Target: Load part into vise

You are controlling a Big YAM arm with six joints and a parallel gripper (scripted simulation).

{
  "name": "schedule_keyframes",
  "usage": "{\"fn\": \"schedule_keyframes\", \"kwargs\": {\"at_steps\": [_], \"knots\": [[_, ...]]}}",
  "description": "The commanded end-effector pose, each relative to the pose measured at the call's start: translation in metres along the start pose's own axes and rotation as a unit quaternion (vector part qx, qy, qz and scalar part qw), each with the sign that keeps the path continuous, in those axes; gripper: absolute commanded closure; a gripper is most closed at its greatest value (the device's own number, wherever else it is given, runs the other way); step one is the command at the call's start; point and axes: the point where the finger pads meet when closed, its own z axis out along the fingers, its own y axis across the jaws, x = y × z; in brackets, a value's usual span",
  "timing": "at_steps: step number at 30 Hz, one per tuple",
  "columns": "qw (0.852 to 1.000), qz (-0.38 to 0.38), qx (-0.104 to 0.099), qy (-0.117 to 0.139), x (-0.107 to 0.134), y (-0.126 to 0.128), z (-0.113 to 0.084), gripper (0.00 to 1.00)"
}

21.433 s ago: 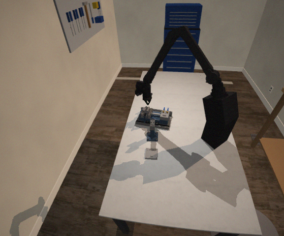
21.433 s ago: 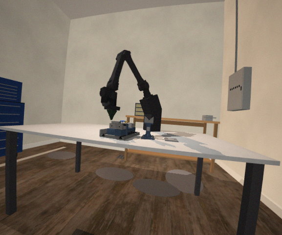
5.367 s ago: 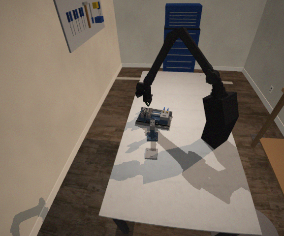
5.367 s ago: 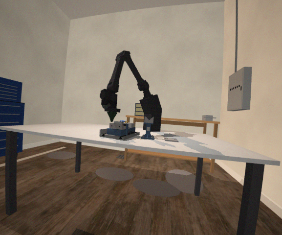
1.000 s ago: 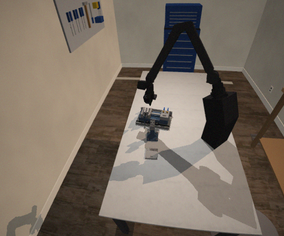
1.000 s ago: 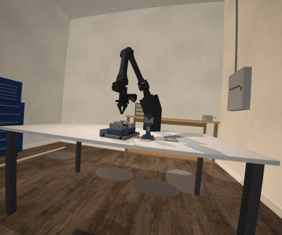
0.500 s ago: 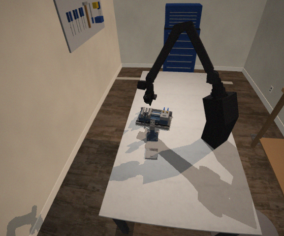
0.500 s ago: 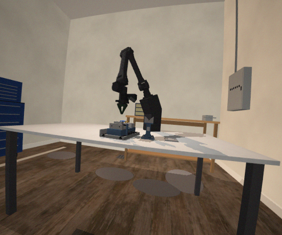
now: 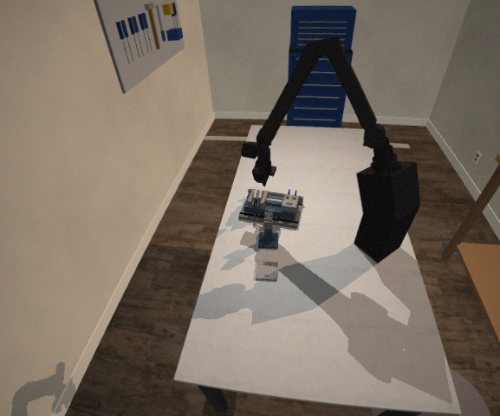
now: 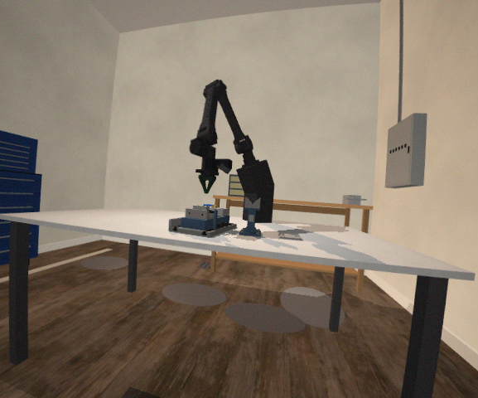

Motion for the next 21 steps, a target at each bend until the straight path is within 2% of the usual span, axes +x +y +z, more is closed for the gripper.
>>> {"fn": "schedule_keyframes", "kwargs": {"at_steps": [1, 6, 21], "knots": [[1.000, -0.002, 0.027, 0.001, 0.003, -0.018, -0.015, 1.00], [1.000, -0.003, 0.010, -0.001, 0.001, -0.009, 0.005, 1.00], [1.000, 0.003, 0.014, 0.002, 0.008, -0.014, 0.020, 1.00]]}}
